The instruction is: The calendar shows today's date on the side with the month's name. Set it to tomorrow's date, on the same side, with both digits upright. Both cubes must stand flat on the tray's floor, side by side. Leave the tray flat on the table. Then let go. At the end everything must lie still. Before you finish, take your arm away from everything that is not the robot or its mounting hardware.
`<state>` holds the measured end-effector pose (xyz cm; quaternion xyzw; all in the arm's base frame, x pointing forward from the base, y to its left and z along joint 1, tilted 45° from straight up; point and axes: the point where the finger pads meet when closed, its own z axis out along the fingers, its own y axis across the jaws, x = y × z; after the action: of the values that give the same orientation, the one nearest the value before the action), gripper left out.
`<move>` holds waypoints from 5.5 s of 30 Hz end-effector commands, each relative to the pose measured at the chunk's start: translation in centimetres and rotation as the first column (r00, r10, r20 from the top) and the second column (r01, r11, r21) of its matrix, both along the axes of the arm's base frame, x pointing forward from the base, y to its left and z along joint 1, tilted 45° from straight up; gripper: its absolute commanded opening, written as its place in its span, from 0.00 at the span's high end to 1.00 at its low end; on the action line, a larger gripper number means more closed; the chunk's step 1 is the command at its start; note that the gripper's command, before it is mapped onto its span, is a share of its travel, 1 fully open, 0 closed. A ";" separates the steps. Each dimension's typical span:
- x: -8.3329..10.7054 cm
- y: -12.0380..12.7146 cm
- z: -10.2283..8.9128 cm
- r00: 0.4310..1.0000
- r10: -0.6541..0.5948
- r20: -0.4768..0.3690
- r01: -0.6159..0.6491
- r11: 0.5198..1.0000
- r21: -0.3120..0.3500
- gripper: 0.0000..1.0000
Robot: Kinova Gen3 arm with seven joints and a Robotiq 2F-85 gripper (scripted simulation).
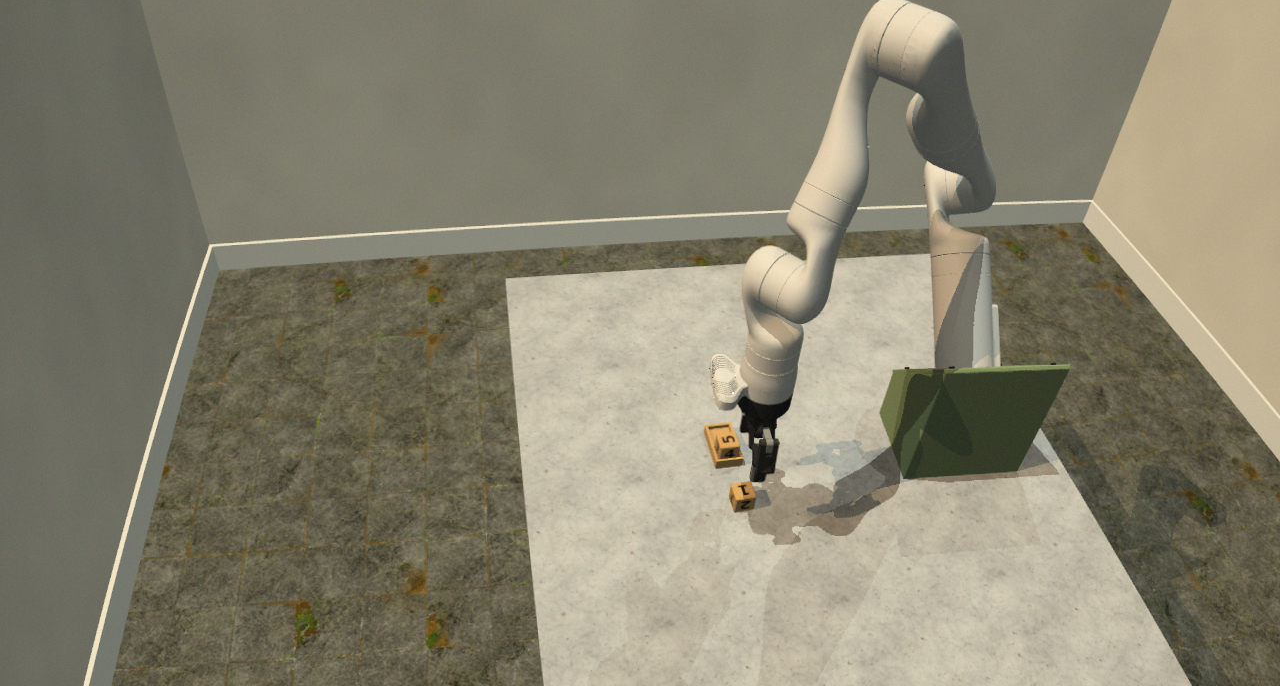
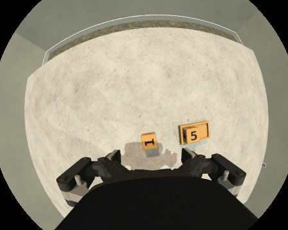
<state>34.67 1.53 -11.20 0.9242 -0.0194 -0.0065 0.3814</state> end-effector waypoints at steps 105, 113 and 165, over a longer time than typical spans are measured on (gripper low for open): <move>0.1 -1.4 -1.7 0.126 -0.688 0.714 0.714 0.563 0.417 0.52; 0.1 -2.3 -2.5 0.126 -0.688 0.714 0.714 0.563 0.417 0.52; 0.0 -4.0 -4.3 0.126 -0.688 0.714 0.714 0.563 0.417 0.52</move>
<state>34.59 -2.53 -15.49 0.6819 -0.6247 0.2493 0.2873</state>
